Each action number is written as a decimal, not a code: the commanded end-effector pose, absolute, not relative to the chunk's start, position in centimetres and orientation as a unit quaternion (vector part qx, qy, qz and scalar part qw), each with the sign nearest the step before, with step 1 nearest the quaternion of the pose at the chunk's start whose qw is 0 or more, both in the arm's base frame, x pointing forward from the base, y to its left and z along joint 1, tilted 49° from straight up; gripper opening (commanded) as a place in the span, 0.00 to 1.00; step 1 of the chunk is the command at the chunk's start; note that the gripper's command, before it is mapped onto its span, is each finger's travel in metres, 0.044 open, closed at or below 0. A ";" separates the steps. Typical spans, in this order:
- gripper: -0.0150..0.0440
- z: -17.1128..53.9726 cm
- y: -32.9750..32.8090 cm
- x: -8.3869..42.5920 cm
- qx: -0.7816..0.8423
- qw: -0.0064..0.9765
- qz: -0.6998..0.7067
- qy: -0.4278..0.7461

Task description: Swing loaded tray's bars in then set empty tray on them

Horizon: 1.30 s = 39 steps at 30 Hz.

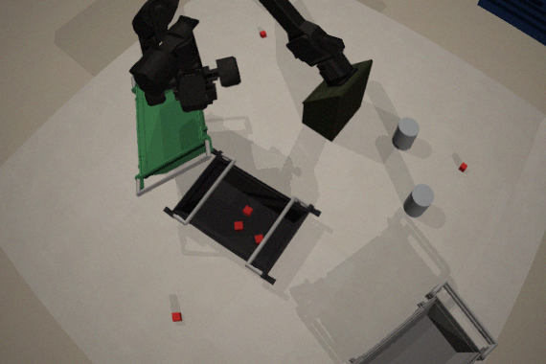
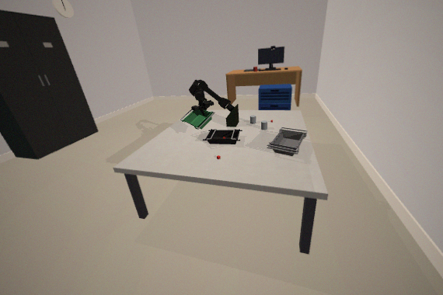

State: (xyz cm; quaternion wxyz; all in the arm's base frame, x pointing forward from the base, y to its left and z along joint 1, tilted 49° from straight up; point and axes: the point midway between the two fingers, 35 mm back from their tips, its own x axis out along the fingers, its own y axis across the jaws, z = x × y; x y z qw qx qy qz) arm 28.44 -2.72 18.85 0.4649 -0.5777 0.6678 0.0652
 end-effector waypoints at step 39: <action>0.25 6.8 9.4 32.0 -0.714 0.225 0.280 0.601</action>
